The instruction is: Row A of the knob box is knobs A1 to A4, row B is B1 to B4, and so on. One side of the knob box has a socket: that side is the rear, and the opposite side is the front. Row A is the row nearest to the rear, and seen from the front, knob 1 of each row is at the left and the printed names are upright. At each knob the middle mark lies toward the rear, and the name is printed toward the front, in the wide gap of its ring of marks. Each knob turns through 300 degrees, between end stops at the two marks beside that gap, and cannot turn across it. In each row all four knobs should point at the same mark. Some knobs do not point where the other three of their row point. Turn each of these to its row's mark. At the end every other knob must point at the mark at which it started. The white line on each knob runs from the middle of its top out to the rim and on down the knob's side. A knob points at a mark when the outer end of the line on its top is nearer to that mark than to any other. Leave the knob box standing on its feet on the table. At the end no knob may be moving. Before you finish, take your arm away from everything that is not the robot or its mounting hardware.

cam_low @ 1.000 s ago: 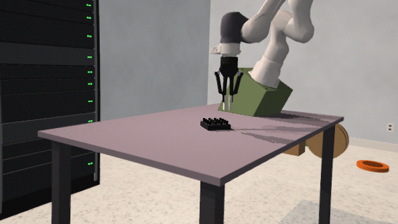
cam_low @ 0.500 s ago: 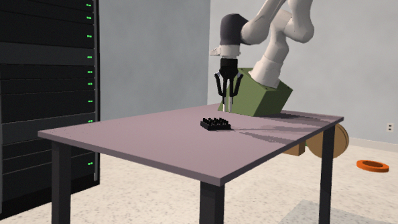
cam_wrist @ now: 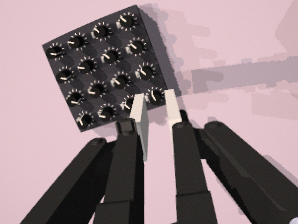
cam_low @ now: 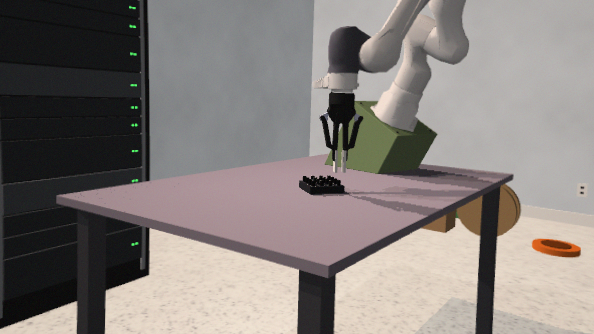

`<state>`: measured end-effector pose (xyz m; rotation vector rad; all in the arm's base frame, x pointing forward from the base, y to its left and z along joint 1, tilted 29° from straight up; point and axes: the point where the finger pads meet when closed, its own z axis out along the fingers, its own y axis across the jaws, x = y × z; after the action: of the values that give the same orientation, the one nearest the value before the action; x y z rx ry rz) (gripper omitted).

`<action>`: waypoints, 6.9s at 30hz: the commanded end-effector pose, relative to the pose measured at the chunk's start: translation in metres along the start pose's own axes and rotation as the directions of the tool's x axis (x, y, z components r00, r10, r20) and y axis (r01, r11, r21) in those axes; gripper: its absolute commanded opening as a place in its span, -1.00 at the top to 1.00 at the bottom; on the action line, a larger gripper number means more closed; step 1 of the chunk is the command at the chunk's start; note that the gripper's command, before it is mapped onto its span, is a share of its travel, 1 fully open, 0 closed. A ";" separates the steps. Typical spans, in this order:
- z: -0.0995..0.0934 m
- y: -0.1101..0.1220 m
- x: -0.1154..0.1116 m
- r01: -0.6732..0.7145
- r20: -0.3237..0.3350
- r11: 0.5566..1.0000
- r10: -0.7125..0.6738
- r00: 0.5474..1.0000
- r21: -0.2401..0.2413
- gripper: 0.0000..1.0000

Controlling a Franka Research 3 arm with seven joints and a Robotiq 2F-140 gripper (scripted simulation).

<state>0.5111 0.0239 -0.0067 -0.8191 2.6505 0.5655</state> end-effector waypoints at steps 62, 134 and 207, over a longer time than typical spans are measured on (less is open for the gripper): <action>0.019 -0.001 -0.002 0.011 0.002 1.000 -0.011 1.000 0.006 0.77; 0.028 -0.001 -0.003 0.011 0.002 1.000 -0.011 1.000 0.006 0.77; 0.033 -0.001 -0.003 0.011 0.002 1.000 -0.011 1.000 0.006 0.90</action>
<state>0.5190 0.0385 -0.0340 -0.8269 2.6459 0.5579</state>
